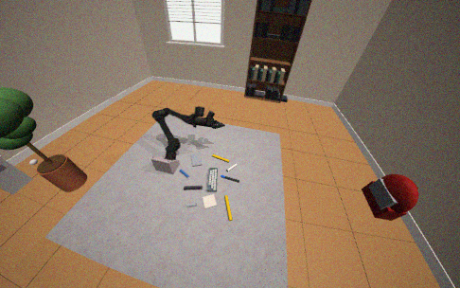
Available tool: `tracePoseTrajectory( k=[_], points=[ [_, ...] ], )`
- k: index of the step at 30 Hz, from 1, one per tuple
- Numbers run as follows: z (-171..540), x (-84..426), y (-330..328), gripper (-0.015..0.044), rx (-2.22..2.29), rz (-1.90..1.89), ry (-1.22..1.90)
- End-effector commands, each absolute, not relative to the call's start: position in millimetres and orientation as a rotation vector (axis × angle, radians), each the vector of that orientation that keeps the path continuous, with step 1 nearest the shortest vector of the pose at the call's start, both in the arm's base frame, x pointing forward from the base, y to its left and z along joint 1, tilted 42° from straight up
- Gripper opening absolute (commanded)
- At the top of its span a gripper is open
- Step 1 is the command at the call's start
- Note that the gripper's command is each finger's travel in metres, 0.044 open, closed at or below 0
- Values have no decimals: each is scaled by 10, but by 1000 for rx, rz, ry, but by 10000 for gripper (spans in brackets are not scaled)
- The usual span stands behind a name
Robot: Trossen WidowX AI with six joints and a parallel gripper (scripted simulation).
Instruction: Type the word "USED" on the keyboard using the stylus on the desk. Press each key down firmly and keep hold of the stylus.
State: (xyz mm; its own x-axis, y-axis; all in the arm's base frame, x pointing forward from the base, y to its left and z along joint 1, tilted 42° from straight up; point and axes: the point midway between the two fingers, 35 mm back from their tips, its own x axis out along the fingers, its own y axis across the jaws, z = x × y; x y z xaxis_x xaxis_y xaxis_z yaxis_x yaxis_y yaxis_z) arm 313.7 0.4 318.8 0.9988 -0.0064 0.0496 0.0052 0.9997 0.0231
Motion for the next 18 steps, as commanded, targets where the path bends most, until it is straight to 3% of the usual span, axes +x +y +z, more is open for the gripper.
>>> tracePoseTrajectory(
  k=[1,9,16,18],
  points=[
    [3164,3154,6,414,20,-3,-38],
    [2056,3612,38,204,-40,159,479],
    [1136,3662,8,20,2,356,903],
    [910,3622,5,0,43,420,1009]
  ],
)
